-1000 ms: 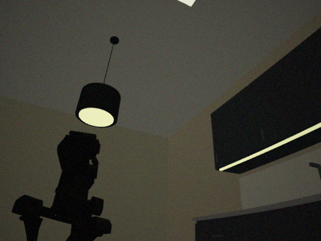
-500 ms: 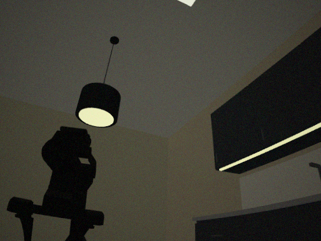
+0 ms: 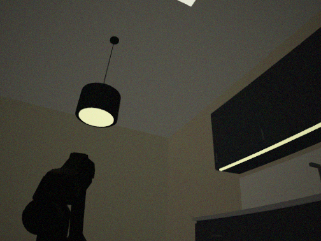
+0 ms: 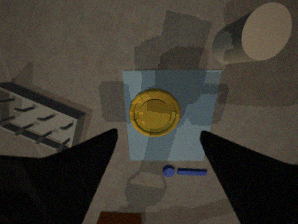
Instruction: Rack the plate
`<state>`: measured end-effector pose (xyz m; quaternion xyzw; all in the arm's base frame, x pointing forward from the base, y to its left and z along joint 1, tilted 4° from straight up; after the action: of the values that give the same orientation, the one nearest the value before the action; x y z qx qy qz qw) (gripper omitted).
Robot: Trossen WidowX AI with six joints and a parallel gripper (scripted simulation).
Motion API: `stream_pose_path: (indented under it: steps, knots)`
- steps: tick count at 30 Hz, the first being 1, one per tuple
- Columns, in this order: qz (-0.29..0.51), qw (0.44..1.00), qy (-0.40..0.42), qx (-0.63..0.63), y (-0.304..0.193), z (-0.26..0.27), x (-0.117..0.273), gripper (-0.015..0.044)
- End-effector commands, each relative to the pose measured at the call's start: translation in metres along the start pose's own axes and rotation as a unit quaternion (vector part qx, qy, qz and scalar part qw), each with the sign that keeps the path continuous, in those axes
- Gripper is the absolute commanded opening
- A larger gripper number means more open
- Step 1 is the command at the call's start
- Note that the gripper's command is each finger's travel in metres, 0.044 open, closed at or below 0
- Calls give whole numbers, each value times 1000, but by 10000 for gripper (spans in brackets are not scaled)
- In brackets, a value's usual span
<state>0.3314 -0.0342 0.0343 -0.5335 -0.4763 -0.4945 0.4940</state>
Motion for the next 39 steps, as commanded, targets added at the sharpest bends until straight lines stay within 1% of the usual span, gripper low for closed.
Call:
stream_pose_path:
  steps: [1,39]
  knots:
    - [-6,1000,2,-3,1,1,0,400]
    - [-6,1000,2,-3,1,4,-58,400]
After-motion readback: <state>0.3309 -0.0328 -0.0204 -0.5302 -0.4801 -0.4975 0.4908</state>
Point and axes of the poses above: the point midway between the two fingers, 35 mm back from their tips, its own x axis back along the fingers, its own z axis across the jaws, y = z × x, the point moved 1 cm from there along x, back along the fingers, and after that the axes turned 10 degrees about -x, right-handed, at the moved point
